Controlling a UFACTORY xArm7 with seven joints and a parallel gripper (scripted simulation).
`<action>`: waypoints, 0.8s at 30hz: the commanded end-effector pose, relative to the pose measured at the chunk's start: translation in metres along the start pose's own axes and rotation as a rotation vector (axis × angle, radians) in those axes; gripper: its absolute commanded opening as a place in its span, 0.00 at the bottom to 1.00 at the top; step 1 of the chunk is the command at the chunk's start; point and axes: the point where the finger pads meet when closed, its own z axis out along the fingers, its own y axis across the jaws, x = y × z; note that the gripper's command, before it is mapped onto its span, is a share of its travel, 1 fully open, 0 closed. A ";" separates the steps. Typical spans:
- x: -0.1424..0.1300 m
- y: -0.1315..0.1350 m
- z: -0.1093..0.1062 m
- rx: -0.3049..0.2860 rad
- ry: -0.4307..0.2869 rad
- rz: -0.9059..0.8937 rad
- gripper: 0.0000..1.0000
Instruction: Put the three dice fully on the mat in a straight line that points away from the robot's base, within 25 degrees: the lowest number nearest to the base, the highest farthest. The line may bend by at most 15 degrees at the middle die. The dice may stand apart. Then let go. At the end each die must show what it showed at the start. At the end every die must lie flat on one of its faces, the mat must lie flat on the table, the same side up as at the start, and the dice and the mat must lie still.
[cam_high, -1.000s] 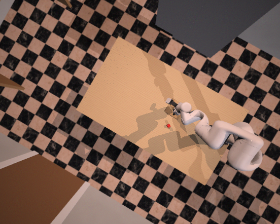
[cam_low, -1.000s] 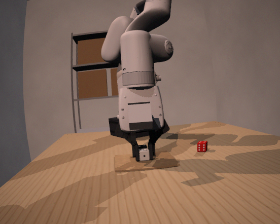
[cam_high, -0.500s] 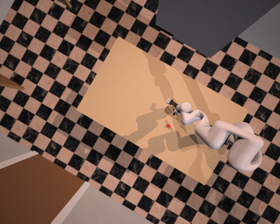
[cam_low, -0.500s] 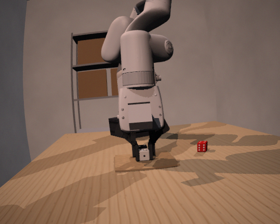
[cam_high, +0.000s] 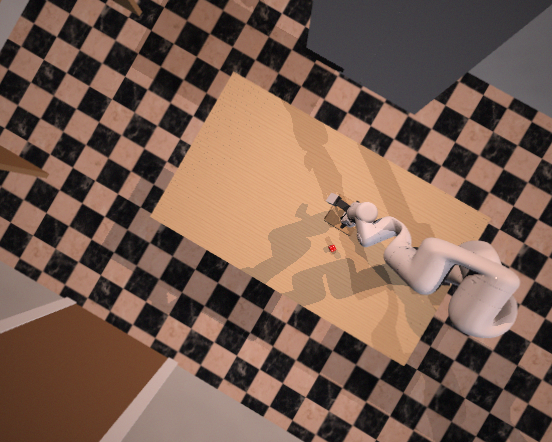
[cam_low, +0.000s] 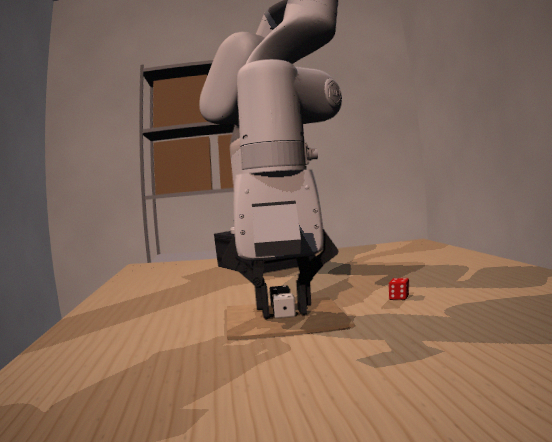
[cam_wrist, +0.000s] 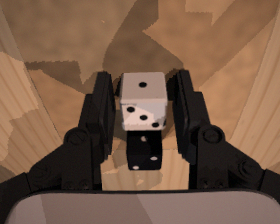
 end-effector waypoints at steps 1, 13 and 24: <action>0.001 0.000 -0.001 0.000 0.003 0.000 0.42; 0.001 0.000 -0.010 0.001 0.003 0.000 0.42; 0.001 0.000 -0.056 0.000 0.003 0.000 0.42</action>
